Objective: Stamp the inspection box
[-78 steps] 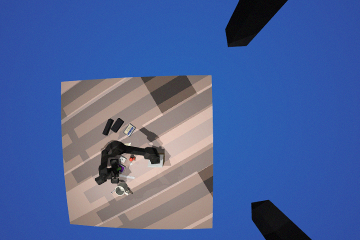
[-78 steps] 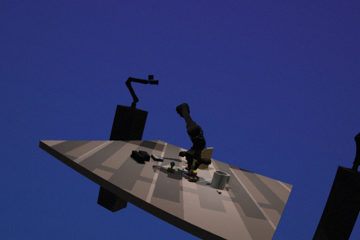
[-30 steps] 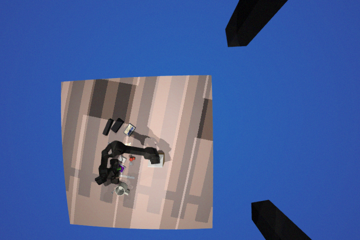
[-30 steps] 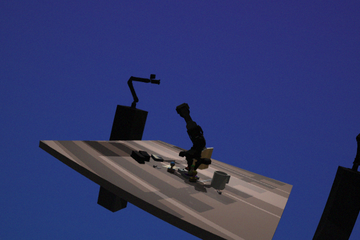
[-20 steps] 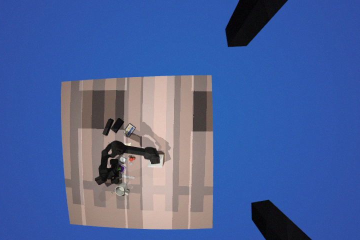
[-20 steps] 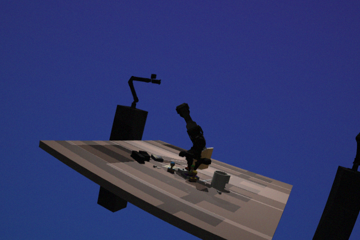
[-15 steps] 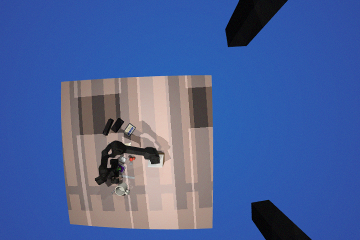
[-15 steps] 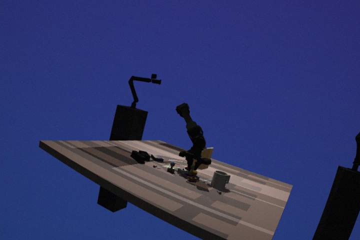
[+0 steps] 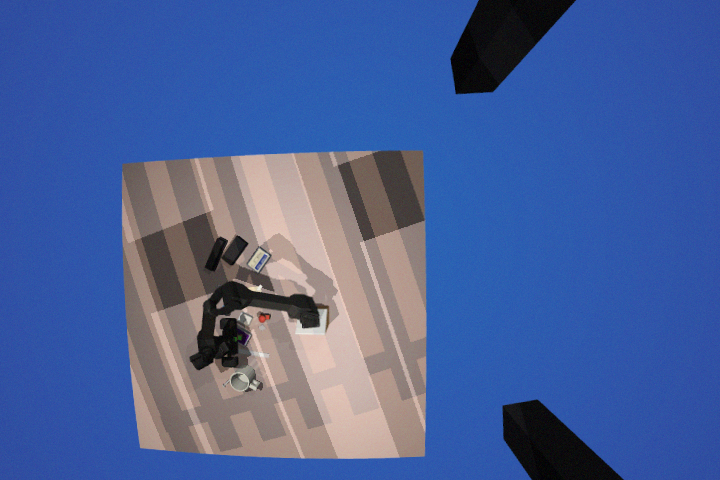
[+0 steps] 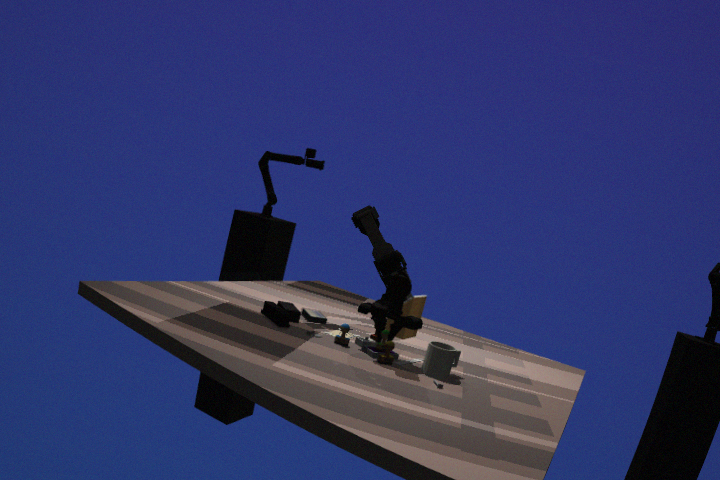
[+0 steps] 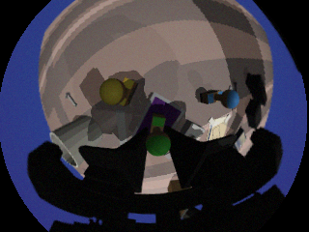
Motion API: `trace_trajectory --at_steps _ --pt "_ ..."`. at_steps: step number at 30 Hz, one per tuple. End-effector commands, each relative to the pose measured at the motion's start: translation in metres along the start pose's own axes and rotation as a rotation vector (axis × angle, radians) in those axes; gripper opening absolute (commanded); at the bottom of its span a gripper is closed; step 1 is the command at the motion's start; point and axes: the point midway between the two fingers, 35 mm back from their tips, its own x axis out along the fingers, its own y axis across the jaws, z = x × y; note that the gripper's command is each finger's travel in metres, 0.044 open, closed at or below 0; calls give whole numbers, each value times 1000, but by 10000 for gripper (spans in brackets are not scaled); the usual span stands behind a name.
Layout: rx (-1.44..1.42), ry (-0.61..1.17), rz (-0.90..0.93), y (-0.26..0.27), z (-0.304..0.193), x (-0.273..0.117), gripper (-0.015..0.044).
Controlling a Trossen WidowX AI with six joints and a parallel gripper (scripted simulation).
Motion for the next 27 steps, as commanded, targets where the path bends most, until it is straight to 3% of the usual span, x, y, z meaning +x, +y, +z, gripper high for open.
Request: trace_trajectory --at_steps 1,27 --pt "2 4 -5 -1 0 -1 0" --pt "2 4 -3 0 1 -24 0"
